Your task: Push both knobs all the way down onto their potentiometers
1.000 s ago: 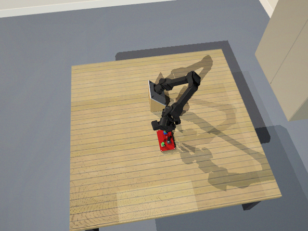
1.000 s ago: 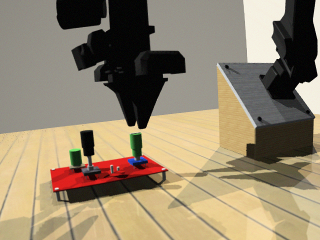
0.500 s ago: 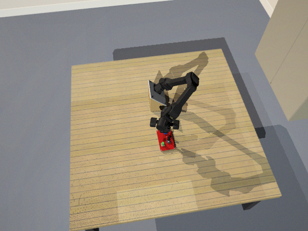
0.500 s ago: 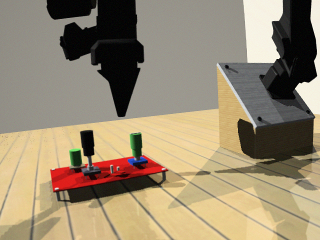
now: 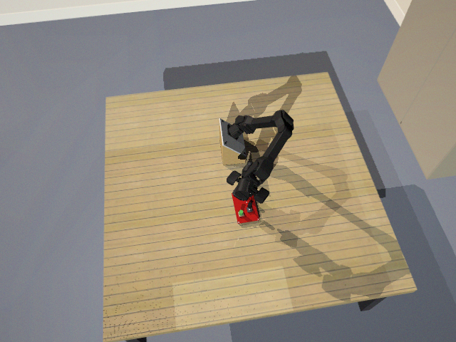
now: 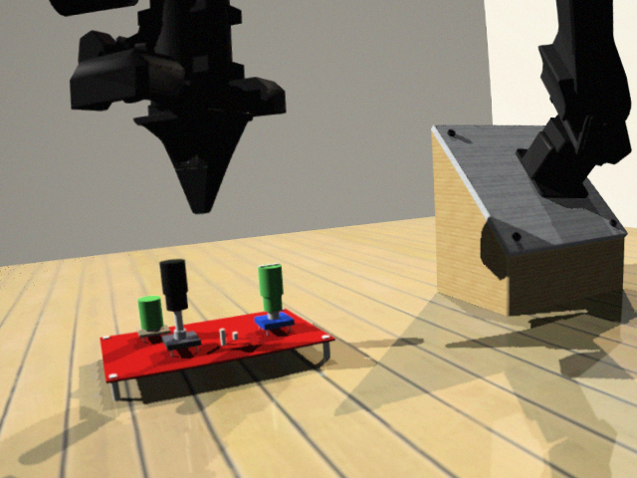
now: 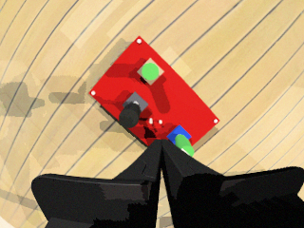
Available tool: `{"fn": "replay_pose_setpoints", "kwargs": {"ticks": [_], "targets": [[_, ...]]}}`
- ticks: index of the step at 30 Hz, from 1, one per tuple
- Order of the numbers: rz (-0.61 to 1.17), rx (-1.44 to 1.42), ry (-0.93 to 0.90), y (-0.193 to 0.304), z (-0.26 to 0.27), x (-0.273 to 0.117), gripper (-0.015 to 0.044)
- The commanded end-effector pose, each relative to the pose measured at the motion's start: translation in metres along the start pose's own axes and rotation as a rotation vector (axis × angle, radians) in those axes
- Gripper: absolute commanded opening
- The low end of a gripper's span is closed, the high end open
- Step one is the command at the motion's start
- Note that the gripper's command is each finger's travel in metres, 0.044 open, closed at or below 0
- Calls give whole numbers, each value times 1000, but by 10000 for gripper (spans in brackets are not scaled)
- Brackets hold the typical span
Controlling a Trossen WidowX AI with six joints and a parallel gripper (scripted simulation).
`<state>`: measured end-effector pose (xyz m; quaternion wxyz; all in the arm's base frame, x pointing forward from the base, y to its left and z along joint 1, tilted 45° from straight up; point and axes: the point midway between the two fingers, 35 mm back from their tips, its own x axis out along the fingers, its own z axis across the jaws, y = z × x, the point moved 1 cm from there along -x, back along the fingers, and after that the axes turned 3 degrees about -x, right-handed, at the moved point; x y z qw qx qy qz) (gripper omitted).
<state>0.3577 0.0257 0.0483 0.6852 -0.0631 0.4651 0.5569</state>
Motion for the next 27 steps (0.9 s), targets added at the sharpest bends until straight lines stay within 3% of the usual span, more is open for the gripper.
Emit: {"fn": "replay_pose_setpoints", "kwargs": {"ticks": [1,11,27], "targets": [[0,123,-1,-4,9,-6,0],[4,428,1,-11,26,-16,0],[5,433,0,-11,27,7,0]]}}
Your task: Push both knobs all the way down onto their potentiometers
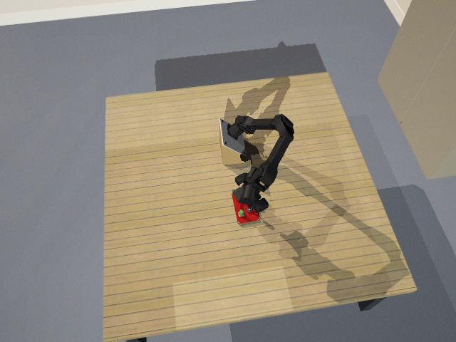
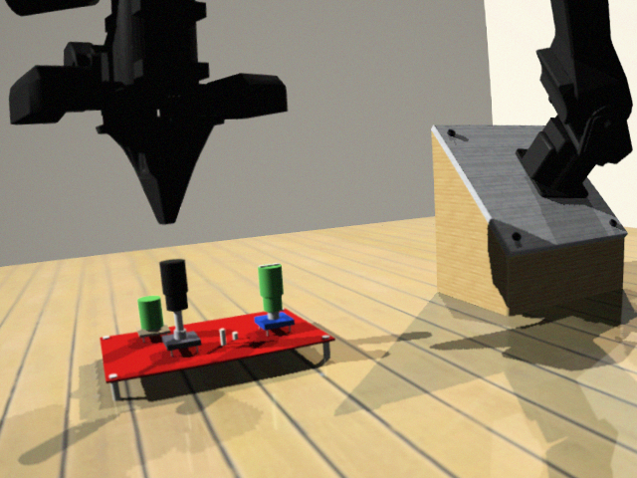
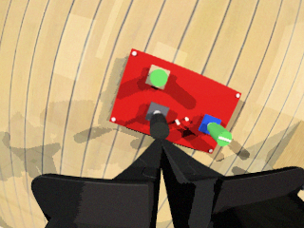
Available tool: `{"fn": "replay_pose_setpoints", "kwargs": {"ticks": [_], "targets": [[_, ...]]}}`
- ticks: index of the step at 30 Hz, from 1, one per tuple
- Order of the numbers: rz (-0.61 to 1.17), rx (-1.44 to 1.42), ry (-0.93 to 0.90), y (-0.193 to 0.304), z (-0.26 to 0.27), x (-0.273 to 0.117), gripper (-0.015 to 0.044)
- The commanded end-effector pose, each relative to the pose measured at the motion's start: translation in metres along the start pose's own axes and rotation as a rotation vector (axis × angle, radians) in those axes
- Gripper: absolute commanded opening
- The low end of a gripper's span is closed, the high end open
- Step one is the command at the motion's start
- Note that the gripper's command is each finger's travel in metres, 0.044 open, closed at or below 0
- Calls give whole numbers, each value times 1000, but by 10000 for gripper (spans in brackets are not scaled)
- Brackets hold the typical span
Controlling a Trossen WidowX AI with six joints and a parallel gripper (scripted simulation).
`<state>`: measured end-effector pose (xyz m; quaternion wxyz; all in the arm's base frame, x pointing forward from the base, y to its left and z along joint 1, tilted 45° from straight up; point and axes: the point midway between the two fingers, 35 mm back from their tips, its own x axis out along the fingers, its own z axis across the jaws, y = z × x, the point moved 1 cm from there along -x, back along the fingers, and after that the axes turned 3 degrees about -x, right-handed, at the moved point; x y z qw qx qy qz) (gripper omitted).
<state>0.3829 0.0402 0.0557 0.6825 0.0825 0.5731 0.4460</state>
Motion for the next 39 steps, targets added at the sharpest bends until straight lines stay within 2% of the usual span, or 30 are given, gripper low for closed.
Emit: {"fn": "replay_pose_setpoints", "kwargs": {"ticks": [1,12,39], "targets": [[5,7,-1,0,-1,4,0],[6,7,-2,1,-1,21,0],[6,7,-2,1,-1,26,0]]}}
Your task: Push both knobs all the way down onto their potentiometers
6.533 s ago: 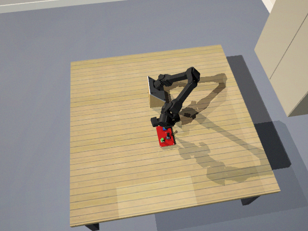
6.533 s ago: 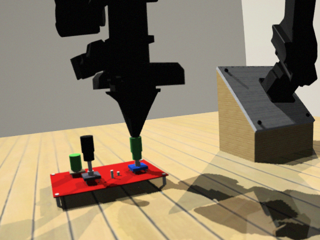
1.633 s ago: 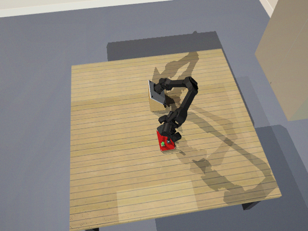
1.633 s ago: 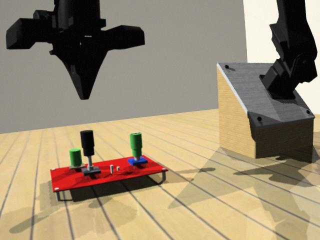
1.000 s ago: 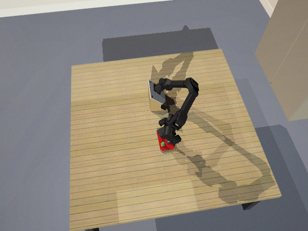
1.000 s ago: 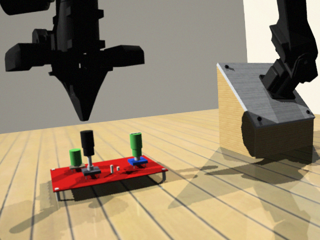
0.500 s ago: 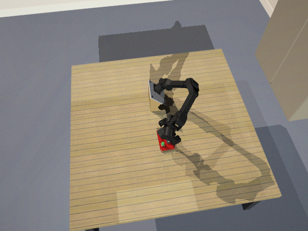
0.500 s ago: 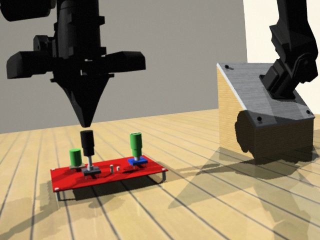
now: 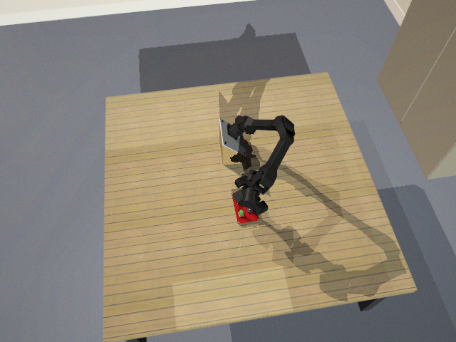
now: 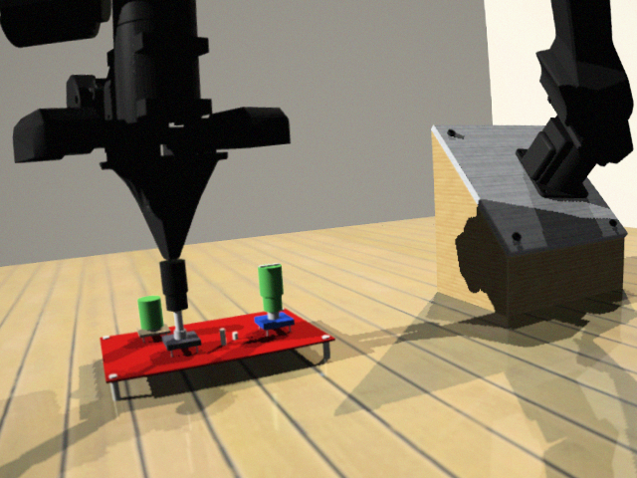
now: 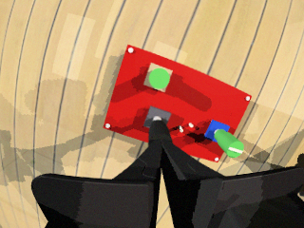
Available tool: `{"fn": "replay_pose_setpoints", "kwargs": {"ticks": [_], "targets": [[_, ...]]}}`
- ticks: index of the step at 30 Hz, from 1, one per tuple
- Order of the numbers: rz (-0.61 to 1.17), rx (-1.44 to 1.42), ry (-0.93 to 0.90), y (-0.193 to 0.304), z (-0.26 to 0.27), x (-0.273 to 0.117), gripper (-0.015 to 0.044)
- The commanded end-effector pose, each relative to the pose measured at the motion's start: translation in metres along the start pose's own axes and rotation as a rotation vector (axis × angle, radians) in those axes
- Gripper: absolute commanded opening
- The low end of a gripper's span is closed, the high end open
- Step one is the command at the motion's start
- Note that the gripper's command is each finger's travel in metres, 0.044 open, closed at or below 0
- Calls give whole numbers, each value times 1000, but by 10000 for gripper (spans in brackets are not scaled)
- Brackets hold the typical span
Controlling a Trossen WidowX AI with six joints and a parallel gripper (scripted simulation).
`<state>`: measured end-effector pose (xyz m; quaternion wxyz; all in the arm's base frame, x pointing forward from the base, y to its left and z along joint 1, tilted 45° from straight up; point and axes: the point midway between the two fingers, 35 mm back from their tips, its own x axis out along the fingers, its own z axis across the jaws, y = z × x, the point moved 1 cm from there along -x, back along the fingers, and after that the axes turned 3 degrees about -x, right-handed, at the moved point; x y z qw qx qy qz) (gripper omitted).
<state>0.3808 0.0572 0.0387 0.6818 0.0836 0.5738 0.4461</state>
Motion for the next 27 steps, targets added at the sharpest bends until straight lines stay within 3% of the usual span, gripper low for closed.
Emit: {"fn": "replay_pose_setpoints", "kwargs": {"ticks": [1,27], "targets": [[4,5,-2,0,0,2,0],[4,5,-2,0,0,6,0]]}}
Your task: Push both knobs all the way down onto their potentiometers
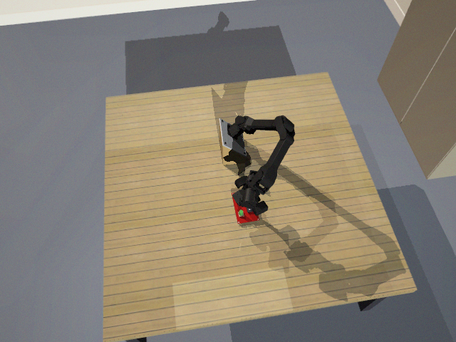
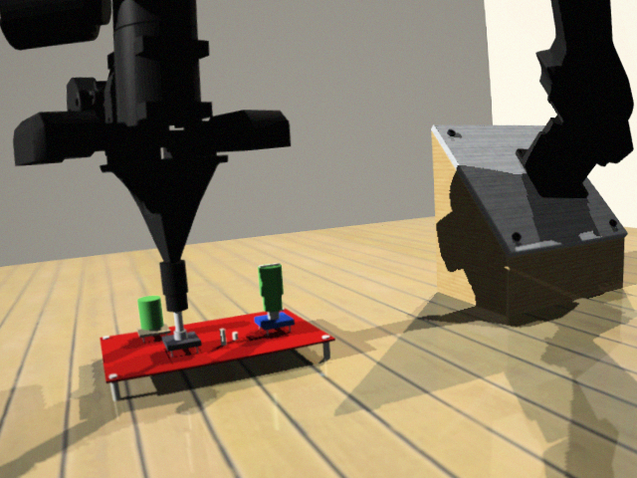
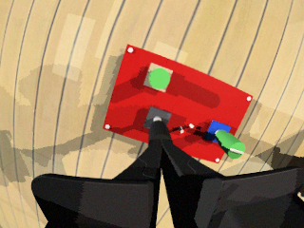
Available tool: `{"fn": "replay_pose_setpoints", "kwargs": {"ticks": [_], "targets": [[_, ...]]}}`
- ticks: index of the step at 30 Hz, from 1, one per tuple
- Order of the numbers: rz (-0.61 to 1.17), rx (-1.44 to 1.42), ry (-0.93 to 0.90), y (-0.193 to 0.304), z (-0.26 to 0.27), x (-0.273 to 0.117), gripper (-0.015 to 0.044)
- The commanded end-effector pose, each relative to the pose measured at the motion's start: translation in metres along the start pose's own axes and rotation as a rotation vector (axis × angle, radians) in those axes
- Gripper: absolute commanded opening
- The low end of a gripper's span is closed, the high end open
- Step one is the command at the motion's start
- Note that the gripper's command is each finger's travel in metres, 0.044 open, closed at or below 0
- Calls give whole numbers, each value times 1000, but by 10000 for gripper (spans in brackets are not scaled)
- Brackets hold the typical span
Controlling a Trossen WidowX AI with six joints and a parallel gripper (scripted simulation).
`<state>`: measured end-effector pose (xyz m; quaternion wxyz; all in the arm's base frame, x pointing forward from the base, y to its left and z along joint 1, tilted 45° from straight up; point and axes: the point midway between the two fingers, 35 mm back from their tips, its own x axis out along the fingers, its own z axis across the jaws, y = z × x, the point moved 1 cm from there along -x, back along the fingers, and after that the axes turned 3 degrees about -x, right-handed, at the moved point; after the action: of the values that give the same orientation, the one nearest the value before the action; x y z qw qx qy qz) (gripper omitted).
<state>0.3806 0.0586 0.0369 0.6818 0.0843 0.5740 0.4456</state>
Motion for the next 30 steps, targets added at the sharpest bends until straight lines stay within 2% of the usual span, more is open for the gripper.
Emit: {"fn": "replay_pose_setpoints", "kwargs": {"ticks": [1,30], "targets": [[4,3,-2,1,0,4,0],[5,3,-2,1,0,14,0]]}}
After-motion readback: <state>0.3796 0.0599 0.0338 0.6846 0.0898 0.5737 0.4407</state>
